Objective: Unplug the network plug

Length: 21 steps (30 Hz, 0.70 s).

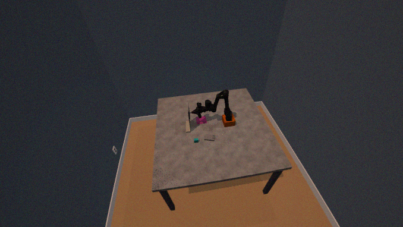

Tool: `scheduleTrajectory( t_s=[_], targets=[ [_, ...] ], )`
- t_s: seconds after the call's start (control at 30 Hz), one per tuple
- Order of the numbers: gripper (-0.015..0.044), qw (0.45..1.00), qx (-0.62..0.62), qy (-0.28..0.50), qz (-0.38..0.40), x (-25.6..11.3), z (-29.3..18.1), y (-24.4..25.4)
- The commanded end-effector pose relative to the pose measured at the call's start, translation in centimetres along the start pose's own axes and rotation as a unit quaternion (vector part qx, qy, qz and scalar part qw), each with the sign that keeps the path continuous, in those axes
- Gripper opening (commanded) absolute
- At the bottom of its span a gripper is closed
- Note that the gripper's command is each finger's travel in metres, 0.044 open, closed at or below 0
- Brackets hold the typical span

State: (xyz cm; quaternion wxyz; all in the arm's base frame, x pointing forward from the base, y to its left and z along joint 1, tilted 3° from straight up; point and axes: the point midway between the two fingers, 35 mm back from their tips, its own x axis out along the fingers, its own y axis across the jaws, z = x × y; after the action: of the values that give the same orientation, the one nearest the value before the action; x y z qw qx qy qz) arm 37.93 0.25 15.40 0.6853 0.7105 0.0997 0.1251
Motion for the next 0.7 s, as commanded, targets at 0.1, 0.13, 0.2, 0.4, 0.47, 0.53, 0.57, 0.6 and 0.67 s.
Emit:
scheduleTrajectory(
  t_s=[0.1, 0.13, 0.2, 0.4, 0.47, 0.53, 0.57, 0.6, 0.67],
  targets=[
    [0.0000, 1.000, -0.001, 0.001, 0.000, -0.5, -0.1, 0.0],
    [0.0000, 1.000, -0.001, 0.001, 0.000, -0.6, -0.1, 0.0],
    [0.0000, 1.000, -0.001, 0.001, 0.000, -0.7, -0.2, 0.0],
    [0.0000, 1.000, -0.001, 0.001, 0.000, -1.1, -0.2, 0.0],
    [0.0000, 1.000, -0.001, 0.001, 0.000, -1.2, -0.2, 0.0],
    [0.0000, 1.000, -0.001, 0.001, 0.000, -1.3, -0.2, 0.0],
    [0.0000, 1.000, -0.001, 0.001, 0.000, -1.4, -0.2, 0.0],
    [0.0000, 1.000, -0.001, 0.001, 0.000, -1.5, -0.2, 0.0],
    [0.0000, 1.000, -0.001, 0.001, 0.000, -1.6, -0.3, 0.0]
  ],
)
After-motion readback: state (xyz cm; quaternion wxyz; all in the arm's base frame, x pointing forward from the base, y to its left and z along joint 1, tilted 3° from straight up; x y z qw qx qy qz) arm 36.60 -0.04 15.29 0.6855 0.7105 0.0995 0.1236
